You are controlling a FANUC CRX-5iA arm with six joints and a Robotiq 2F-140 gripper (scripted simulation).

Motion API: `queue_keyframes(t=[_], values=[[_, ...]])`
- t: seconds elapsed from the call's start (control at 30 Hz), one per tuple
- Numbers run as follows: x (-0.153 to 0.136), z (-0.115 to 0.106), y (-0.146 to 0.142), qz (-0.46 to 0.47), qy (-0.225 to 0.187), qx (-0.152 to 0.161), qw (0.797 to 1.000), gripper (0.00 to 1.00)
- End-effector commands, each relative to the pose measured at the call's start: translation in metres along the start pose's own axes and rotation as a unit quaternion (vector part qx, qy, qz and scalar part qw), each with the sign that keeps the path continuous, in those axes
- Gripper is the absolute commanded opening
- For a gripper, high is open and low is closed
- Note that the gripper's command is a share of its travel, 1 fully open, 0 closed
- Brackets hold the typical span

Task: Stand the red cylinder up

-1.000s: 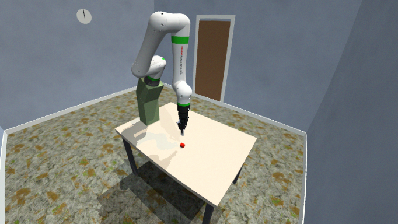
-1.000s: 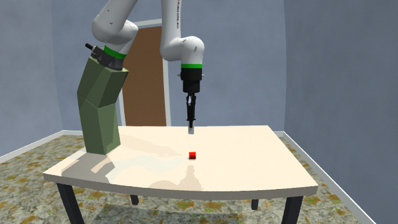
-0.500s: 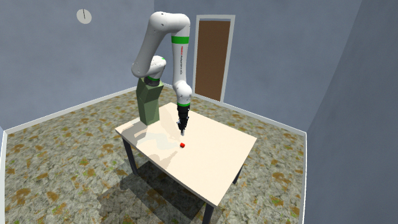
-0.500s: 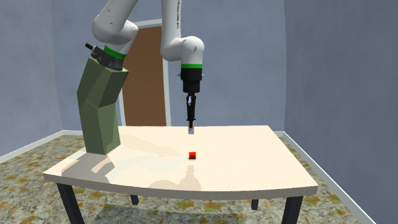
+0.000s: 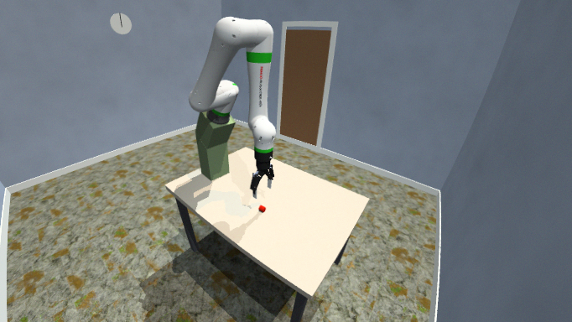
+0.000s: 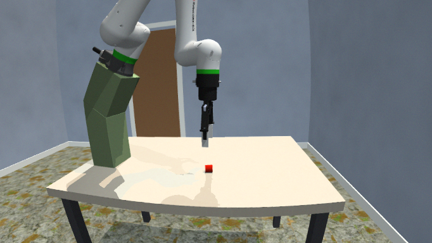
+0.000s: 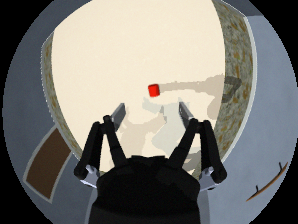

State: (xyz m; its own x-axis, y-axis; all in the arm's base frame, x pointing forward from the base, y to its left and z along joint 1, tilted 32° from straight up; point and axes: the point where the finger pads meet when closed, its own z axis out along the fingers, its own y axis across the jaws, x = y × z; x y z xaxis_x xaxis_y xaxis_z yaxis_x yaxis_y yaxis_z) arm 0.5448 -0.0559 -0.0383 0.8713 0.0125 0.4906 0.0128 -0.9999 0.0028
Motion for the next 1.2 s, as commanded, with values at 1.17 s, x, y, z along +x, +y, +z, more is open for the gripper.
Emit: queue_keyframes(t=[1.17], values=[[-0.0002,0.0019,-0.0001,0.438,0.029,-0.003,0.898,1.0]])
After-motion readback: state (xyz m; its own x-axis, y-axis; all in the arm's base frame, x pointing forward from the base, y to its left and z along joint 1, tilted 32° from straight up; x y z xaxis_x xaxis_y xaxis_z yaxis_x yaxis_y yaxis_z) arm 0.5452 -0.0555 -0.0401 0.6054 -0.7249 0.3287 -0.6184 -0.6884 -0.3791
